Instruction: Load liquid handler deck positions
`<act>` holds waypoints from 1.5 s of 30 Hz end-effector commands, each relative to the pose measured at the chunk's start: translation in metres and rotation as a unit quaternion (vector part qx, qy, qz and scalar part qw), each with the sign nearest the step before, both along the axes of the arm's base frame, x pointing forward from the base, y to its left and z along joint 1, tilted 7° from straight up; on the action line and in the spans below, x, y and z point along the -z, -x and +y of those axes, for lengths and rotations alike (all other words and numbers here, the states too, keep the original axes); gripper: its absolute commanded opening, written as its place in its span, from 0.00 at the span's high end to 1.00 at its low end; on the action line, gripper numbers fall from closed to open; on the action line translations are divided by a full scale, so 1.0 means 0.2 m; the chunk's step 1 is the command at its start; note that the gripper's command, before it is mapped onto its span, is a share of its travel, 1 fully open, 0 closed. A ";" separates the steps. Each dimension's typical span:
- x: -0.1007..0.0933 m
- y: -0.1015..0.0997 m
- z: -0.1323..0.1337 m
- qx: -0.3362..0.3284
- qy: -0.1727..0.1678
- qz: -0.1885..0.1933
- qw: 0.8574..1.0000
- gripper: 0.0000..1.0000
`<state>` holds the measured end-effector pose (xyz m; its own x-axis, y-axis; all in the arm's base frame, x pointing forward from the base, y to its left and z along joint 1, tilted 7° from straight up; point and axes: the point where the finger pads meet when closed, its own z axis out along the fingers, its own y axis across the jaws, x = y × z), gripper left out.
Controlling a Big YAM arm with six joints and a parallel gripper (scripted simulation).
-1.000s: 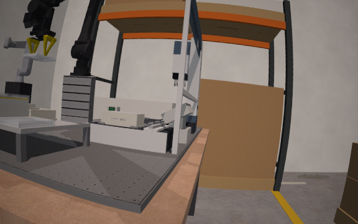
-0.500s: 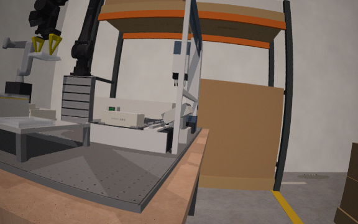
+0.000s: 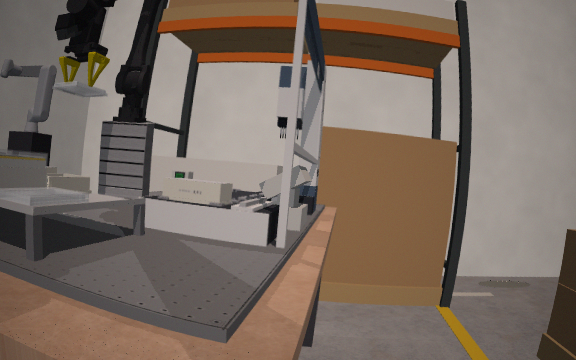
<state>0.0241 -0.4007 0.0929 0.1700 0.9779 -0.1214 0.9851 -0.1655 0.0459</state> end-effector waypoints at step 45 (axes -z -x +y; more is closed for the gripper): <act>-0.10 -0.53 -0.16 0.002 0.017 -0.006 1.000 1.00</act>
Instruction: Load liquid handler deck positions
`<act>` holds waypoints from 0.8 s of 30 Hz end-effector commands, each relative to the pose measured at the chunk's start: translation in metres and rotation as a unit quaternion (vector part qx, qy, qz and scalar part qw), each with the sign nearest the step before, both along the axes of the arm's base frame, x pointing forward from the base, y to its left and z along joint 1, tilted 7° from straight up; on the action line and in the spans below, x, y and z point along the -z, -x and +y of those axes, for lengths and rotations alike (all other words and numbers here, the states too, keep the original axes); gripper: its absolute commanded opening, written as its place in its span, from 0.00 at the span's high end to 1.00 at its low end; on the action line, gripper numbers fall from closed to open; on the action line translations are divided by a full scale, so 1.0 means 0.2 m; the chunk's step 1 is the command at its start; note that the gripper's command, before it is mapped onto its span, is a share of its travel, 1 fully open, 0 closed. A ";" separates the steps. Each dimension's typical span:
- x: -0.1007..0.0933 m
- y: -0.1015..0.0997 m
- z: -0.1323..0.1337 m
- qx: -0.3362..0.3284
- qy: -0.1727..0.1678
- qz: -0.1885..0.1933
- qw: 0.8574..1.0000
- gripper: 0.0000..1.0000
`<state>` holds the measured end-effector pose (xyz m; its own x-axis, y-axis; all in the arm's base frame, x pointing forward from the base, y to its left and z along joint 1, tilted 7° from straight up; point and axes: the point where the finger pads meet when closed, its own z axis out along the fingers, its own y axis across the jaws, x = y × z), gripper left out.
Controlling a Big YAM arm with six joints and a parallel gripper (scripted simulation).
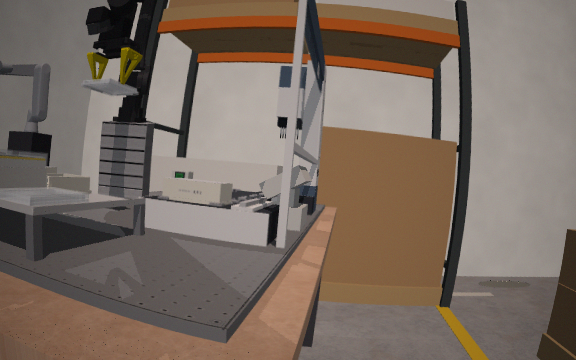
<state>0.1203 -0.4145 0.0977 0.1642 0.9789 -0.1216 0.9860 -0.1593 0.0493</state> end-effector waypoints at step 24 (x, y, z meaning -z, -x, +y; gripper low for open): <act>-0.09 -0.32 -0.12 0.005 0.017 -0.007 1.000 1.00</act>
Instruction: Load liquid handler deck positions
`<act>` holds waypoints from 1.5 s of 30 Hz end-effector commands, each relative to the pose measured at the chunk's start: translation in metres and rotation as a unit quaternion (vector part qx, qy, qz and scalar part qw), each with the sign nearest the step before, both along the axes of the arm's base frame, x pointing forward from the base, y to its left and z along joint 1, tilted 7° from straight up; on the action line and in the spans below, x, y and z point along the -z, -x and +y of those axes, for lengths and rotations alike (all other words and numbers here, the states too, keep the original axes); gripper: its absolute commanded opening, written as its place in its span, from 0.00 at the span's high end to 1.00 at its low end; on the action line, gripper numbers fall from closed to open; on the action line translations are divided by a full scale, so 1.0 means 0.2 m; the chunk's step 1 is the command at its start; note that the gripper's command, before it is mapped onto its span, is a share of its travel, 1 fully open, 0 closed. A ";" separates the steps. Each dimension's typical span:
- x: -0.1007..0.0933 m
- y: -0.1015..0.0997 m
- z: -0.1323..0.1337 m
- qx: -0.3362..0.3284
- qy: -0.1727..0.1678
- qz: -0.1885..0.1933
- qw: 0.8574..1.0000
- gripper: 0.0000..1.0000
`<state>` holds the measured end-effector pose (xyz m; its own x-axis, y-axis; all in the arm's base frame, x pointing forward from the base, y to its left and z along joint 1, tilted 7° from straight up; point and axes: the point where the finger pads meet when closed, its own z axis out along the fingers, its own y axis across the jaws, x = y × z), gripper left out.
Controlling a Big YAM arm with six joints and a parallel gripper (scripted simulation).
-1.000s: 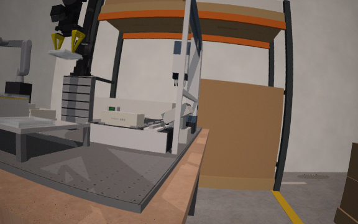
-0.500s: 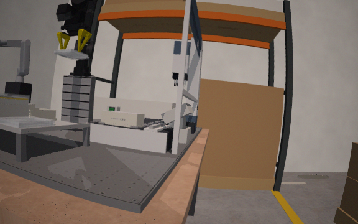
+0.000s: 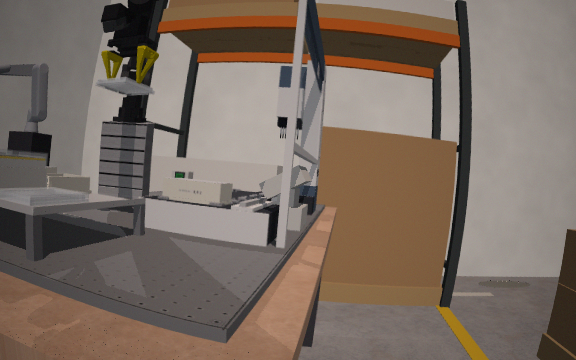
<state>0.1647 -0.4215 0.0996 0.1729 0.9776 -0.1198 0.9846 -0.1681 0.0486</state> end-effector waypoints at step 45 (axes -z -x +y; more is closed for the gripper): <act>-0.03 -0.08 -0.06 -0.012 0.008 -0.001 1.000 1.00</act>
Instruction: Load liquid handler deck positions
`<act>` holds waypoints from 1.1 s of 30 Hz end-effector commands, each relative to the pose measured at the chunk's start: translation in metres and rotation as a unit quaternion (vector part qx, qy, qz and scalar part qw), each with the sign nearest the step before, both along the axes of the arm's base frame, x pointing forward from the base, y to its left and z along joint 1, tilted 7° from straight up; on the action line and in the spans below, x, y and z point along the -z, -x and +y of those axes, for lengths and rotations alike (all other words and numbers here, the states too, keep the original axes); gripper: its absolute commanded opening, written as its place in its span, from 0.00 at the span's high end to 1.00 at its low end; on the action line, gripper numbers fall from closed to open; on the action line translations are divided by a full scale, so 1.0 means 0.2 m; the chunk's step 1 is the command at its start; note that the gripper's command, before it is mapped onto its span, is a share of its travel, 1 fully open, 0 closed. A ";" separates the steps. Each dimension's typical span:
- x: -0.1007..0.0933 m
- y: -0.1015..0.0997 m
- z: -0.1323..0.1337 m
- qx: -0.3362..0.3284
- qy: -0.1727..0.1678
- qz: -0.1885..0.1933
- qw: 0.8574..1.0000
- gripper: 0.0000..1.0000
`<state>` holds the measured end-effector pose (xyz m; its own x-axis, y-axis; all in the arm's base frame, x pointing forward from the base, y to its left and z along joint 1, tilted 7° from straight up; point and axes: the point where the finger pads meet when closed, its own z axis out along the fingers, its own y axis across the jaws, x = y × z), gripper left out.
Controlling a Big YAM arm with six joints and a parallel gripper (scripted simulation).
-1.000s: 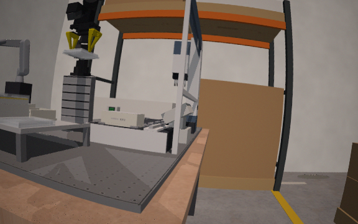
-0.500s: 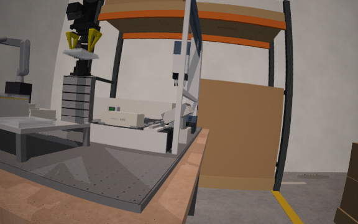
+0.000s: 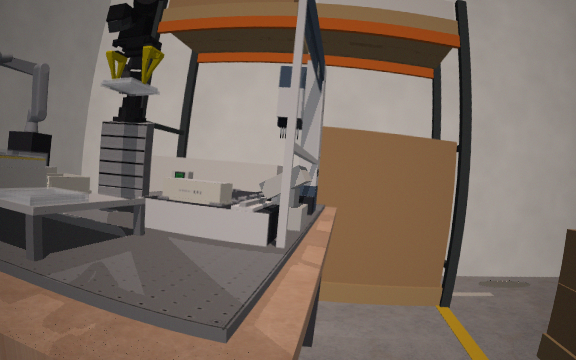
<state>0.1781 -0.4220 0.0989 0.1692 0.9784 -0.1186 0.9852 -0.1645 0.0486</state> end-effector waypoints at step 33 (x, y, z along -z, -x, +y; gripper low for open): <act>-0.04 -0.01 -0.06 -0.293 0.017 0.037 0.955 1.00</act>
<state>0.1781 -0.4220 0.0989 -0.3647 0.9225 -0.1266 0.9307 0.3653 -0.0198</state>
